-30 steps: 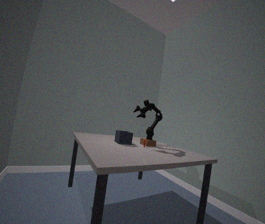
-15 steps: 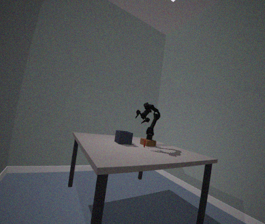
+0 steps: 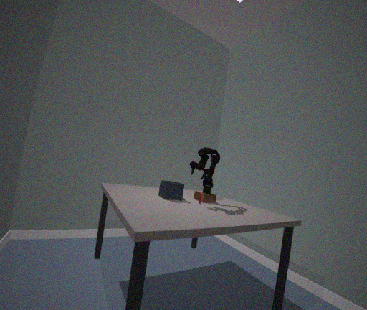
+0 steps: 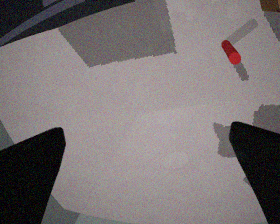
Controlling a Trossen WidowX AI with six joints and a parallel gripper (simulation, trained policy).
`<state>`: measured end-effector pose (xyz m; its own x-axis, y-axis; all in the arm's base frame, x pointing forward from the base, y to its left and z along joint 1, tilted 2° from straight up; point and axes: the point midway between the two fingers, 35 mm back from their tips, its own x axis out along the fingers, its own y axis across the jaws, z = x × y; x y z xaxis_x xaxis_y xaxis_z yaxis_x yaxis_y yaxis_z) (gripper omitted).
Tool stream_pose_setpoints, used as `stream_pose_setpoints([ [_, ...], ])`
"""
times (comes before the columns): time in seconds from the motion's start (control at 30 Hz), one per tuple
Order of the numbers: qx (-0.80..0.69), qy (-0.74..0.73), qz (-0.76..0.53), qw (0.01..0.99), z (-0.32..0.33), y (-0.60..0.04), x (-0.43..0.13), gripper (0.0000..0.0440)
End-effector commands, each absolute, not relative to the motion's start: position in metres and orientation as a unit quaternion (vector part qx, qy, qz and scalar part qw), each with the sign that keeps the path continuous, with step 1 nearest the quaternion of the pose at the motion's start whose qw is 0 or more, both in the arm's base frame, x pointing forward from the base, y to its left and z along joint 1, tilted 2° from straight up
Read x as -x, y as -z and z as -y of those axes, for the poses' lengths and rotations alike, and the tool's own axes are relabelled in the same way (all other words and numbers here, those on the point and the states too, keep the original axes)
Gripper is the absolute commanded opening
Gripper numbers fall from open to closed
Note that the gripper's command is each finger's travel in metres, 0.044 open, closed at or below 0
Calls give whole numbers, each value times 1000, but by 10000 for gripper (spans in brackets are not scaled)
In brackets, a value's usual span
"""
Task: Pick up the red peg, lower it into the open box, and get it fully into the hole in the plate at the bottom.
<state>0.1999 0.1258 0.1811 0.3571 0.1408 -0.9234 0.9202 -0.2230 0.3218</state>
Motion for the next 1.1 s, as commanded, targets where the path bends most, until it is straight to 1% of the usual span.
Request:
stream_pose_setpoints([
  [0.0, -636, 415, -428, 489, -130, -167, -192, 440],
  [0.53, -491, 447, -541, 516, -136, -110, -157, 440],
  [1.07, -410, 457, -582, 533, -131, -56, -142, 440],
])
